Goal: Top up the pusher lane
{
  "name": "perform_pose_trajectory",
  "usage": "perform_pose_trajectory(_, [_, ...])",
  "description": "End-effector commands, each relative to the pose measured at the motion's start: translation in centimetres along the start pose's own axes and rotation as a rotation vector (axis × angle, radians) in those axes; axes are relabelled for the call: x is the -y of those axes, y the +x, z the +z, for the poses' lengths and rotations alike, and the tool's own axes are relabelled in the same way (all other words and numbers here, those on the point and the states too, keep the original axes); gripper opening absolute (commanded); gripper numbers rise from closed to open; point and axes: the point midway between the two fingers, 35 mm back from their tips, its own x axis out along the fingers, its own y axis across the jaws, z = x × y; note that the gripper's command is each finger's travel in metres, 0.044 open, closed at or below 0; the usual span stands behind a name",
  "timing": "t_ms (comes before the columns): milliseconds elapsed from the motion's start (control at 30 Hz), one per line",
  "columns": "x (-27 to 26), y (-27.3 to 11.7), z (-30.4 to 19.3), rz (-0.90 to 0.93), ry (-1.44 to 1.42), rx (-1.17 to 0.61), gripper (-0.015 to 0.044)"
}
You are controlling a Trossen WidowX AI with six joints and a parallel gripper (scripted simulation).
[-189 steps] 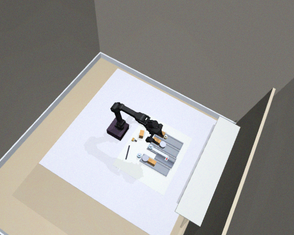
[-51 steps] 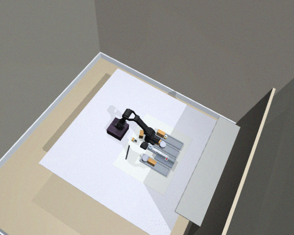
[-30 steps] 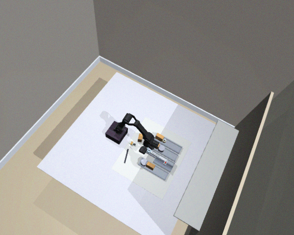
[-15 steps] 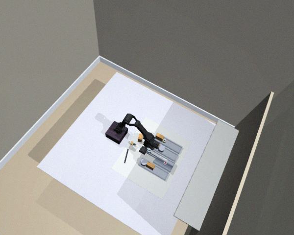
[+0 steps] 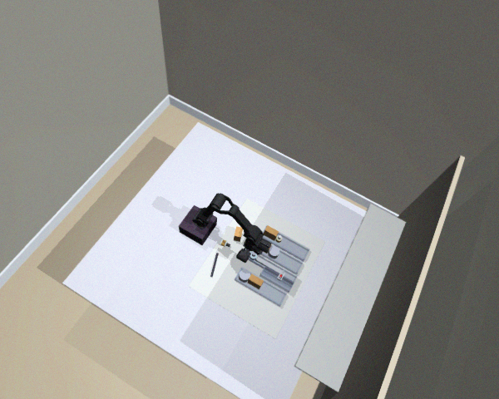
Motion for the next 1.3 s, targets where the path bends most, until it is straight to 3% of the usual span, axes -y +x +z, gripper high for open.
perform_pose_trajectory(0, [-0.1,-0.1,0.8,0.005,0.004,0.018,0.0000])
perform_pose_trajectory(1267, [-0.1,0.0,2.1,0.005,0.004,0.019,0.0000])
